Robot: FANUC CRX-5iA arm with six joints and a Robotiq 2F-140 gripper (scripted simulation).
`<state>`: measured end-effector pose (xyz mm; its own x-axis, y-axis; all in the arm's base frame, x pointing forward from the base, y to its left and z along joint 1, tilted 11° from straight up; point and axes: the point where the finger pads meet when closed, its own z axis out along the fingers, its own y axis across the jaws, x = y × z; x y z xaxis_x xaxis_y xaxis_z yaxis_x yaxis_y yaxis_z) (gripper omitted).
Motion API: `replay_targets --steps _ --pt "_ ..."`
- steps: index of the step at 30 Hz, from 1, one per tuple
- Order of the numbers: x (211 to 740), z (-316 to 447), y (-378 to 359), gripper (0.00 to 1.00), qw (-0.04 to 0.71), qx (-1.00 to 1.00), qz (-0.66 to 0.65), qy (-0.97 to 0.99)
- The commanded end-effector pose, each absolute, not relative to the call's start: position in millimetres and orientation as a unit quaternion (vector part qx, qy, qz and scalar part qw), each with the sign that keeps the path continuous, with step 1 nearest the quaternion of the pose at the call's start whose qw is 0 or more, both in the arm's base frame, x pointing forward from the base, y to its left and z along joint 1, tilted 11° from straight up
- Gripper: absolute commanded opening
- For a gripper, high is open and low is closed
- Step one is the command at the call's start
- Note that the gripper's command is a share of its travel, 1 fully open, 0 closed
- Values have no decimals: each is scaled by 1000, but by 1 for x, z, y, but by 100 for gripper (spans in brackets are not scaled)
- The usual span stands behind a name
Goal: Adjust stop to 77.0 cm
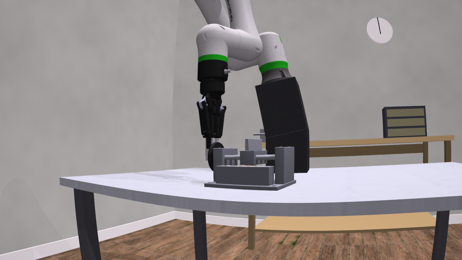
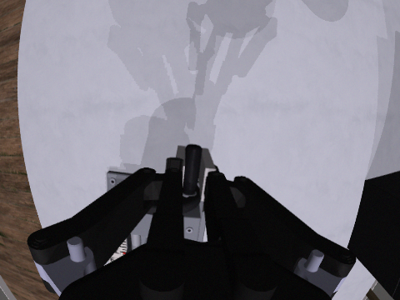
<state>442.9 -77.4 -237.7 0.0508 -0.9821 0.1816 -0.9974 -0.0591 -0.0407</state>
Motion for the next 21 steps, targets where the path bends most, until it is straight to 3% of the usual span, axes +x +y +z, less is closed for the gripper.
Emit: replay_targets --steps 1,21 --pt "444 -235 -77 4 49 723 78 -684" --pt "454 -220 -74 4 49 723 78 -684"
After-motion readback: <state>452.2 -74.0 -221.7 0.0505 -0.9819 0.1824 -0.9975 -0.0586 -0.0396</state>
